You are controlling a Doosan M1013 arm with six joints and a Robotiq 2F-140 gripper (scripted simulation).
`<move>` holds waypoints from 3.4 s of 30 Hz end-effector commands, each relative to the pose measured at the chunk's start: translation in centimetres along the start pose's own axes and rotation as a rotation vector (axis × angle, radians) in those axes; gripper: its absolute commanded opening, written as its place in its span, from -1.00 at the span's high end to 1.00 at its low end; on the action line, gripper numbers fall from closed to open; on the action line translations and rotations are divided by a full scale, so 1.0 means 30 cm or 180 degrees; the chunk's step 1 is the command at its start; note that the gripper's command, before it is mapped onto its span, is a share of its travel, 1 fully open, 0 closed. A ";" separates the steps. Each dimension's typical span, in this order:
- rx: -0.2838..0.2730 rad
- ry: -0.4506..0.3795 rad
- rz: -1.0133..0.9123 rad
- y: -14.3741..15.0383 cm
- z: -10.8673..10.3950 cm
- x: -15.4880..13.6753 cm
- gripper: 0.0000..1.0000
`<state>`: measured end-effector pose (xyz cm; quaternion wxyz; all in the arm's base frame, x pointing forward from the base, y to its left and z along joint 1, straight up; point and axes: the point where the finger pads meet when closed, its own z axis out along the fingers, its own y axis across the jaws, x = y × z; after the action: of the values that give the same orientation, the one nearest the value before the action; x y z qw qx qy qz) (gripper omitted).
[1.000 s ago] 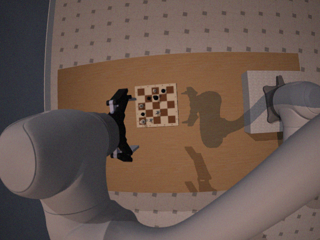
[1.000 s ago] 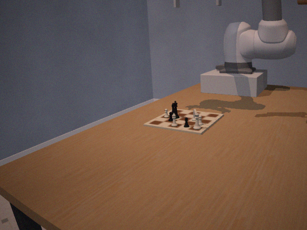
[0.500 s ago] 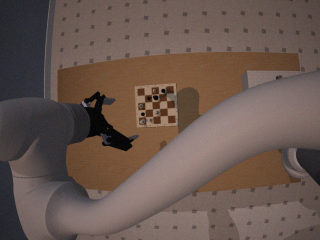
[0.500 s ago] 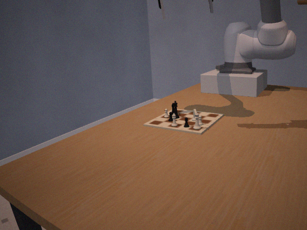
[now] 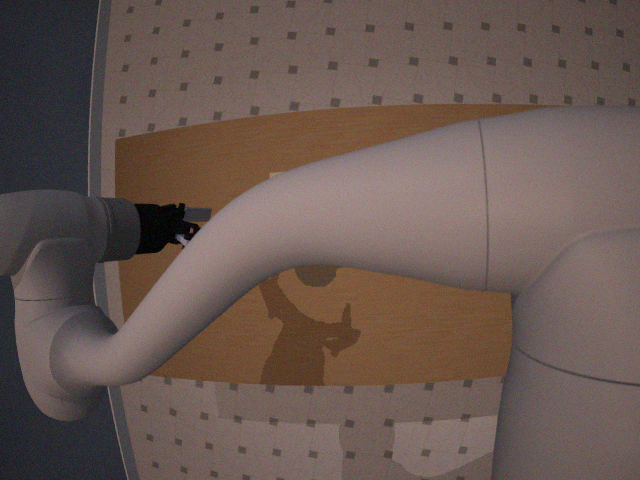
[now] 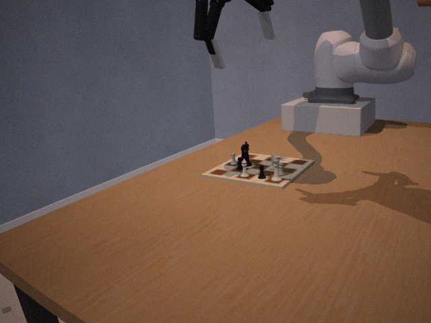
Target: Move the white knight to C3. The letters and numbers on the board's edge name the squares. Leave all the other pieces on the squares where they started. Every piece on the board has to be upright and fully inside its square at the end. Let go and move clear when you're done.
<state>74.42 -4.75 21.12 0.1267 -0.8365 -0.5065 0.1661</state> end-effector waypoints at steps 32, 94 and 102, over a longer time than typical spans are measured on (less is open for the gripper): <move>0.1721 0.0744 -0.4280 0.478 0.477 -0.012 -1.00; 0.2103 0.1656 -0.5617 0.596 0.690 -0.035 -1.00; 0.2103 0.1656 -0.5617 0.596 0.690 -0.035 -1.00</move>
<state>79.94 -12.90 -4.46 0.5414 -0.0899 -0.8348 -0.0445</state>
